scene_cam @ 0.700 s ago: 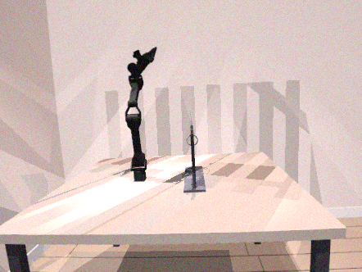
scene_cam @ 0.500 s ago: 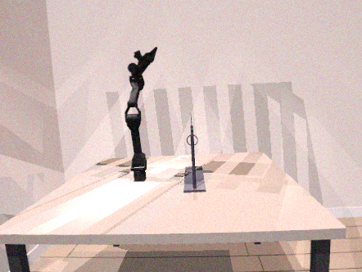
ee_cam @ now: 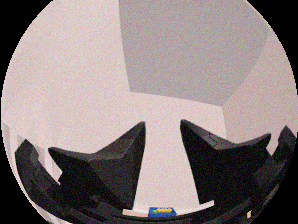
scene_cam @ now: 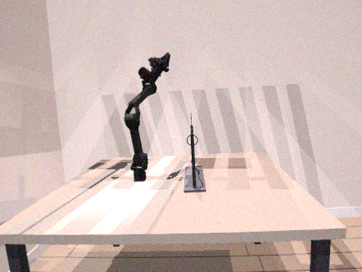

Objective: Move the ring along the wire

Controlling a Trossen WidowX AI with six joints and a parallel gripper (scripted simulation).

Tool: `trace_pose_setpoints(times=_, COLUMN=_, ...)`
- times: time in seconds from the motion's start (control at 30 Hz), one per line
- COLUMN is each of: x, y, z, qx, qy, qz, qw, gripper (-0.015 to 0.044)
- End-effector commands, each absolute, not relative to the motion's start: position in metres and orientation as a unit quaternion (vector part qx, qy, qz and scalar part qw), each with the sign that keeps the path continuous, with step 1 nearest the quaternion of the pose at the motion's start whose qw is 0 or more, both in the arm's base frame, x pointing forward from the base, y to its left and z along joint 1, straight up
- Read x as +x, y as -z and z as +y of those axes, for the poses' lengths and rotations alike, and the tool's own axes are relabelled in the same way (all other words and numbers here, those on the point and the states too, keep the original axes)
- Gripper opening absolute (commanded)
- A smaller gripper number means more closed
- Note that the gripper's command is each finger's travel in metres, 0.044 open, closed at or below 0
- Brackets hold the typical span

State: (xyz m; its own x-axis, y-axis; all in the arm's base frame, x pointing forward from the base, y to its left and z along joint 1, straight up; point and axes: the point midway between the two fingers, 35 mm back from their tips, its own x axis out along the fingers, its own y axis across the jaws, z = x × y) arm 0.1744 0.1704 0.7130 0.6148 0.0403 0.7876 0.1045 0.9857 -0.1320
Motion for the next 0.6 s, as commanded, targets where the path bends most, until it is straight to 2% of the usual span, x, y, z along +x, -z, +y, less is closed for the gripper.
trace_pose_setpoints(times=0.0, x=0.199, y=-0.701, z=0.174, qx=-0.126, qy=0.039, qz=-0.436, qw=0.89, gripper=0.016)
trace_pose_setpoints(times=0.57, x=0.325, y=-0.632, z=0.123, qx=-0.324, qy=0.146, qz=-0.367, qw=0.86, gripper=0.016)
